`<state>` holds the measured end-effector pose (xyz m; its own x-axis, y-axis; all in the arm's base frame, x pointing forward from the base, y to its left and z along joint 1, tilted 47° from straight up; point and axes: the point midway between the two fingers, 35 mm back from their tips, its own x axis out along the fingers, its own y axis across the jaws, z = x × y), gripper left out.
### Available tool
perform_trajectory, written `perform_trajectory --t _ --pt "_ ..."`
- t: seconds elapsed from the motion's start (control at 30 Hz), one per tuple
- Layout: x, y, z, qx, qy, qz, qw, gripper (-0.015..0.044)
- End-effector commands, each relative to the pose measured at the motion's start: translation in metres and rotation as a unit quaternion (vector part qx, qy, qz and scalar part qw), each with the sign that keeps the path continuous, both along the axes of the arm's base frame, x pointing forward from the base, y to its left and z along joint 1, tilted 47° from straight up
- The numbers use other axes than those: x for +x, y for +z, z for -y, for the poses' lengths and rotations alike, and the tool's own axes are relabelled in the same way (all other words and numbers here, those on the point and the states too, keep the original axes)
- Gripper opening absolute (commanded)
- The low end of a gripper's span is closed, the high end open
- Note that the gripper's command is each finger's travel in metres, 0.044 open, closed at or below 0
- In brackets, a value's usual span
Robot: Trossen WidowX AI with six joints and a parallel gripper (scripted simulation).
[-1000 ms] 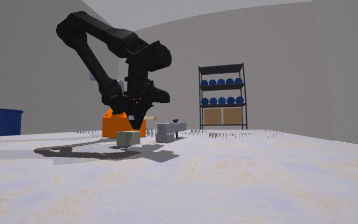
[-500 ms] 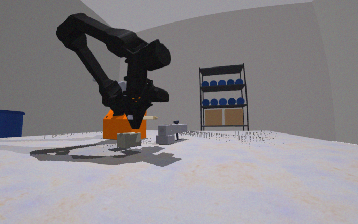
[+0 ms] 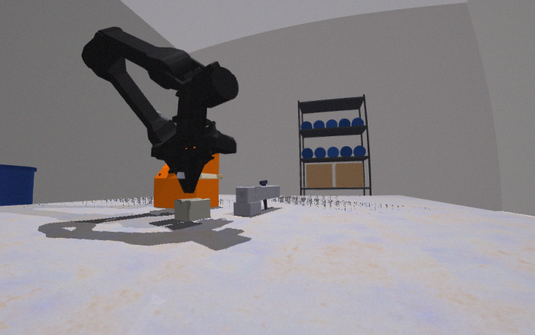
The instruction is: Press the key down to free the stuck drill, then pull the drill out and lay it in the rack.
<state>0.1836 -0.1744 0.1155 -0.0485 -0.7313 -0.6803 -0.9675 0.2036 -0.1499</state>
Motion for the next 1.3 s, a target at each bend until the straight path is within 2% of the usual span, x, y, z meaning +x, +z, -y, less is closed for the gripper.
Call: perform_trajectory --t 0.0,0.6,1.27 --pt "-0.007 -0.001 -0.001 0.002 0.002 -0.001 1.0 0.0" --pt "-0.041 -0.003 -0.004 0.002 0.002 -0.002 1.0 0.0" --pt "-0.041 -0.022 0.017 0.001 0.002 -0.002 1.0 0.0"
